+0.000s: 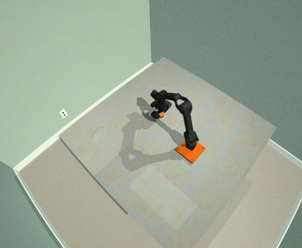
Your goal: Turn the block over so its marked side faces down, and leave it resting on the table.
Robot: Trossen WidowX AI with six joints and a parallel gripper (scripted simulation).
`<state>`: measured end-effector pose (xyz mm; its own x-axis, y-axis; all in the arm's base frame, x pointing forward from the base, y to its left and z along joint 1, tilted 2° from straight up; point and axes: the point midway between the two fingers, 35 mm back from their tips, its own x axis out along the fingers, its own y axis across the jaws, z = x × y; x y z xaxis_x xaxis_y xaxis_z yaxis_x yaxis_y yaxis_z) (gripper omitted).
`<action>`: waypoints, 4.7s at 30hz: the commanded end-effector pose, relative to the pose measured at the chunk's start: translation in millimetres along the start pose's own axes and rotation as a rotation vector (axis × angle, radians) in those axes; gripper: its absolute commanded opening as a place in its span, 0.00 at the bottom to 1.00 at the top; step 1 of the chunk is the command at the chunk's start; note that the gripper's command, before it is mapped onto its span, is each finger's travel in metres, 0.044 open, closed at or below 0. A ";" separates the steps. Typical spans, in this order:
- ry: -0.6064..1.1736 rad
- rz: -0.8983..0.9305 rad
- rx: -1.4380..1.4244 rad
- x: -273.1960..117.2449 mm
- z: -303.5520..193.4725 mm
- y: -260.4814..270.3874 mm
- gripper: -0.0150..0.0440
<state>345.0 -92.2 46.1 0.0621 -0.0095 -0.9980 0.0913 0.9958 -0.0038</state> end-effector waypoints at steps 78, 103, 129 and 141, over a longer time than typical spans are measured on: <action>-0.632 -0.004 0.010 -3.0 4.2 -3.0 0.25; -1.013 -0.005 0.003 11.8 -4.8 -1.3 0.25; -1.055 -0.006 0.002 9.3 -7.3 -0.7 0.52; -1.055 -0.006 0.002 9.3 -7.3 -0.7 1.00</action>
<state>338.3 -92.9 36.5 0.8942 -0.0932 -0.4378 0.0963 0.9952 -0.0152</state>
